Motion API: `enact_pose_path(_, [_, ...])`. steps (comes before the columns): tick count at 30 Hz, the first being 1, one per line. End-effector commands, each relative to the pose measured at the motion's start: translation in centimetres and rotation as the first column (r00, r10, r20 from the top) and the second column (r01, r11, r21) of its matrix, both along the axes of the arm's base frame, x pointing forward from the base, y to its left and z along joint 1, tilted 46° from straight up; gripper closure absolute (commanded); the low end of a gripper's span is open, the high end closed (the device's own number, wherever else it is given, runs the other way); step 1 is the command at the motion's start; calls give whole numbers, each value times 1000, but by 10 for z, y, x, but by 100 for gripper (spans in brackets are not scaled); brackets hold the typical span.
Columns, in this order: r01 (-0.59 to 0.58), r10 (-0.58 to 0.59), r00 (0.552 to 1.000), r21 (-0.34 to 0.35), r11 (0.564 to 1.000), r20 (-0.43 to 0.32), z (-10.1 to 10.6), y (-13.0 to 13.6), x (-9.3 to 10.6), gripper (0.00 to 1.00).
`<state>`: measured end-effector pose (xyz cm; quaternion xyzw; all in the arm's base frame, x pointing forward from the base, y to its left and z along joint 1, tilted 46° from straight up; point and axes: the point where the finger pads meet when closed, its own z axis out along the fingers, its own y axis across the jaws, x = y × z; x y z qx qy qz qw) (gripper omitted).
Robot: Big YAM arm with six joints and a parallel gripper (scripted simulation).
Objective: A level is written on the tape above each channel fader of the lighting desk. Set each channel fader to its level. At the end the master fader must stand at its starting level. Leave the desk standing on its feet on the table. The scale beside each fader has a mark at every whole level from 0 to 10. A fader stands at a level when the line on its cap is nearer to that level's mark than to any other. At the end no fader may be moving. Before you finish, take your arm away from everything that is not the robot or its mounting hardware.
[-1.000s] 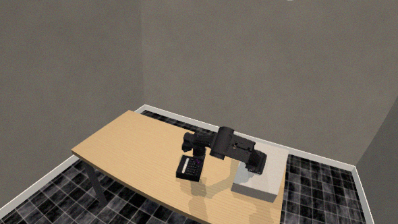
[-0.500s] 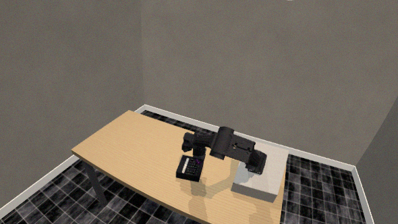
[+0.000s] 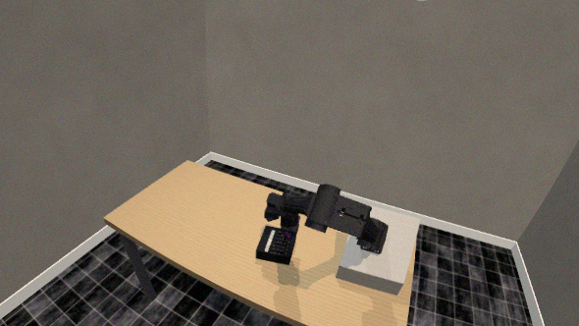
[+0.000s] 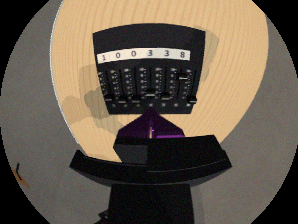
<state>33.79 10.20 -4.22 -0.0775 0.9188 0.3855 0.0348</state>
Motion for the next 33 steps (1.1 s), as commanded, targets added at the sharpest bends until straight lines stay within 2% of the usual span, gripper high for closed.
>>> enact_pose_path(1, [-13,13,999,1,1000,30,9,6,13,100])
enact_pose_path(11, [-10,10,999,1,1000,31,6,6,13,100])
enact_pose_path(23, [-9,9,1000,3,1000,-1,-6,11,0,100])
enact_pose_path(33, [-10,9,1000,3,1000,4,-9,15,3,100])
